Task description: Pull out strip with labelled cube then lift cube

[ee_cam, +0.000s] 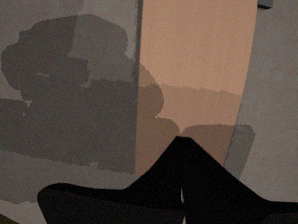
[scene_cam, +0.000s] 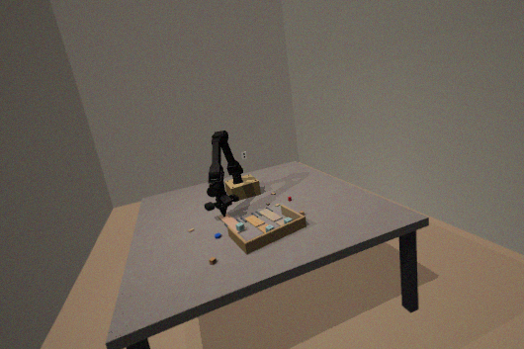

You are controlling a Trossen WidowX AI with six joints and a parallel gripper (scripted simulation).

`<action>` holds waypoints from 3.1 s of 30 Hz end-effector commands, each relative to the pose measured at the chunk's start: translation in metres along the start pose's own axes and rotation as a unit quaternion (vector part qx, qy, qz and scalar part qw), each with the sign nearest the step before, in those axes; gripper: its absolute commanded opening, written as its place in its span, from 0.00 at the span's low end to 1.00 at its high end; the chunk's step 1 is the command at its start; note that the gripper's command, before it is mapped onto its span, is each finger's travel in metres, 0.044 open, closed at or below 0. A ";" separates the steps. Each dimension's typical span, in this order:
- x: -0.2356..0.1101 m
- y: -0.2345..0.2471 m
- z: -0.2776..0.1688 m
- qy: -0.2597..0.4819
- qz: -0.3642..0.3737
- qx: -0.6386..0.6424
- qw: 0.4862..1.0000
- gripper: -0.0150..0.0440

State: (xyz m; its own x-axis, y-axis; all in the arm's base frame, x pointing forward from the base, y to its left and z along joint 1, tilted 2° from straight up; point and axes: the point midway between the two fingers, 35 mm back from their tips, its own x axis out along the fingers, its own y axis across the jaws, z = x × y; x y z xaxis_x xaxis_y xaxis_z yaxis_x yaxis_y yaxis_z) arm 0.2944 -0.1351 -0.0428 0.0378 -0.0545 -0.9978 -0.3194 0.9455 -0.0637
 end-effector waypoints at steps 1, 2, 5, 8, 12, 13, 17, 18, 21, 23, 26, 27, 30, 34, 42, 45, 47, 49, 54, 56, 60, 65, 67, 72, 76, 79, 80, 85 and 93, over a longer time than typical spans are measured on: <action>0.004 0.003 -0.013 0.010 0.006 0.002 1.000 0.25; 0.004 0.003 -0.015 0.010 0.006 0.002 1.000 0.25; 0.004 0.003 -0.019 0.011 0.006 0.002 1.000 0.25; 0.004 0.003 -0.024 0.011 0.006 0.002 1.000 0.25; 0.004 0.003 -0.030 0.011 0.006 0.002 1.000 0.25; 0.004 0.003 -0.031 0.011 0.006 0.002 1.000 0.25; 0.004 0.003 -0.037 0.011 0.006 0.002 1.000 0.25; 0.004 0.003 -0.039 0.012 0.006 0.002 1.000 0.25; 0.004 0.003 -0.043 0.012 0.006 0.002 1.000 0.25; 0.004 0.003 -0.046 0.012 0.006 0.002 1.000 0.25; 0.004 0.004 -0.051 0.012 0.006 0.002 1.000 0.25; 0.004 0.004 -0.051 0.012 0.006 0.002 1.000 0.25; 0.004 0.004 -0.052 0.012 0.006 0.002 1.000 0.25; -0.002 0.000 -0.044 0.003 0.000 0.001 1.000 0.25; -0.042 -0.002 -0.042 0.012 0.006 0.002 1.000 0.25; -0.040 -0.001 -0.026 0.011 0.006 -0.043 0.999 0.39; -0.041 -0.001 -0.018 0.010 0.007 -0.056 0.998 0.48; -0.042 -0.001 -0.011 0.010 0.007 -0.058 0.998 0.57; -0.043 0.001 0.008 0.009 0.007 -0.058 0.998 0.79; -0.043 0.001 0.016 0.008 0.007 -0.058 0.998 0.88; -0.045 0.001 0.030 0.008 0.007 -0.058 0.998 1.00; -0.047 0.002 0.049 0.007 0.007 -0.058 0.998 1.00; -0.047 0.002 0.056 0.007 0.007 -0.058 0.998 1.00; -0.049 0.003 0.075 0.006 0.007 -0.058 0.998 1.00; -0.051 0.003 0.089 0.005 0.007 -0.058 0.998 1.00; -0.053 0.003 0.100 0.005 0.007 -0.058 0.998 1.00; -0.053 0.003 0.104 0.004 0.007 -0.058 0.998 1.00; -0.056 0.002 0.122 0.004 0.007 -0.058 0.998 1.00; -0.061 0.000 0.152 0.002 0.006 -0.058 0.998 1.00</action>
State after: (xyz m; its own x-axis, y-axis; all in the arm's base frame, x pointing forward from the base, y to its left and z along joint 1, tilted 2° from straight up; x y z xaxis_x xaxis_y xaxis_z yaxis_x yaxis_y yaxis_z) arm 0.4246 -0.0861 0.0174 0.0245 -0.0396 -0.9989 -0.4278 0.9027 -0.0463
